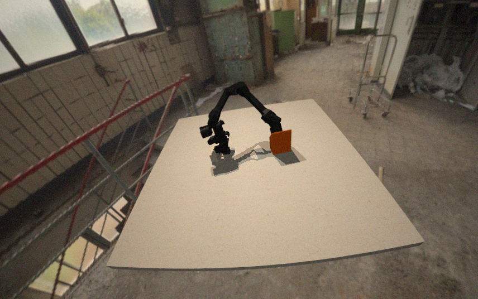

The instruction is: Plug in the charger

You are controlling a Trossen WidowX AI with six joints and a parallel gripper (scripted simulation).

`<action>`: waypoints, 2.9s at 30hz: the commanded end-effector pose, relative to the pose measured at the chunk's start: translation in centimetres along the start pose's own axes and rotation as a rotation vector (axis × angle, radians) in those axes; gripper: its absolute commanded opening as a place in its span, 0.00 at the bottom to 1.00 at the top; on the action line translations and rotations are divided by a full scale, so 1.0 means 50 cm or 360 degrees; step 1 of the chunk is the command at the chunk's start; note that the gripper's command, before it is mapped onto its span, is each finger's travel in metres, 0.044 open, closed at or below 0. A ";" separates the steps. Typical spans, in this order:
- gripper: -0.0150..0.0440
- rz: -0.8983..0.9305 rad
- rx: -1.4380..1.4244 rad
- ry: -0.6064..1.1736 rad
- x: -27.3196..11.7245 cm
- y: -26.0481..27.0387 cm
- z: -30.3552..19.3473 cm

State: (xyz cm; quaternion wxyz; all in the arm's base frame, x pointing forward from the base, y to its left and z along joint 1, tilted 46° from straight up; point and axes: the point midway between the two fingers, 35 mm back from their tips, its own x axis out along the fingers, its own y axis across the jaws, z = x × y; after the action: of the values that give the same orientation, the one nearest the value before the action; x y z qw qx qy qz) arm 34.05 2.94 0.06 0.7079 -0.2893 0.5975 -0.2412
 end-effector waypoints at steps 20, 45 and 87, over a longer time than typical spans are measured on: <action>0.25 -0.0006 -0.0008 -0.0003 -0.001 -0.002 0.008; 0.25 -0.0006 -0.0008 -0.0004 -0.002 -0.002 0.015; 0.25 -0.0006 -0.0007 -0.0004 -0.003 -0.002 0.035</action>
State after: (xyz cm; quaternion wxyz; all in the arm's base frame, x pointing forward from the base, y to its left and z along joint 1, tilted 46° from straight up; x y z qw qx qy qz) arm 35.47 3.15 0.34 0.7060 -0.2910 0.5987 -0.2417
